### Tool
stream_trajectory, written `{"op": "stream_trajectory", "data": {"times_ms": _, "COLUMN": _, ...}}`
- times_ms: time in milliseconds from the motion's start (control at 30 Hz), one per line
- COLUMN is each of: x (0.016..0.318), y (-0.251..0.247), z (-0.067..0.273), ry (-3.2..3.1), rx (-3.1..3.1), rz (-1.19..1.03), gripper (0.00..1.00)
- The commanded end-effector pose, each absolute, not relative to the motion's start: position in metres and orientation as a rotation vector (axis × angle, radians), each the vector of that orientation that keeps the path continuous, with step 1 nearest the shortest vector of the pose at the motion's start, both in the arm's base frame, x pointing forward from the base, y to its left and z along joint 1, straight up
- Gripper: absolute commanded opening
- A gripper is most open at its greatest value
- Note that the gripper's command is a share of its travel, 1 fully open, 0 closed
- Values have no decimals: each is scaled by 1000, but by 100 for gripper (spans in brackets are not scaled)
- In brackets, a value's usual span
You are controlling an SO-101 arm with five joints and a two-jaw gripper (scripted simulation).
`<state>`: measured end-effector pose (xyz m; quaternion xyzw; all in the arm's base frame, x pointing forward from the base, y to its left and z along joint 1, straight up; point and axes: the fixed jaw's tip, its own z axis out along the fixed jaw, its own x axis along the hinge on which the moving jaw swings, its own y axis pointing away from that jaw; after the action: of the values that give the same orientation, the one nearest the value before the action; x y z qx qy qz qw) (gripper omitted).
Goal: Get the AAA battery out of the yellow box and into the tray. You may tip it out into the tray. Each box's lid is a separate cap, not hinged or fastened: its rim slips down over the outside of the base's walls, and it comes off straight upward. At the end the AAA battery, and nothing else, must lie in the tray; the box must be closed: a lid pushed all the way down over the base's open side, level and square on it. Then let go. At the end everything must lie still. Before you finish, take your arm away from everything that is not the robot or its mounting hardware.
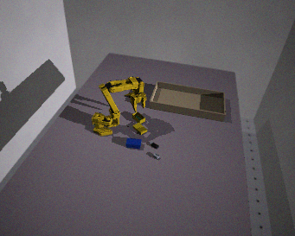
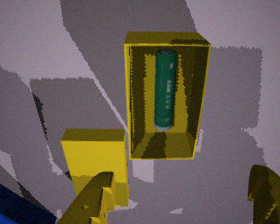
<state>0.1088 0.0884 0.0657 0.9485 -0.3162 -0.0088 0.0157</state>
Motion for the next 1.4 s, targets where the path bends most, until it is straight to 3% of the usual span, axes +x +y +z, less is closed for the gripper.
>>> {"op": "stream_trajectory", "data": {"times_ms": 0, "x": 112, "y": 93, "z": 70, "ry": -996, "rx": 2980, "rz": 1, "gripper": 28}}
{"op": "stream_trajectory", "data": {"times_ms": 1367, "x": 110, "y": 92, "z": 69, "ry": -996, "rx": 2980, "rz": 1, "gripper": 28}}
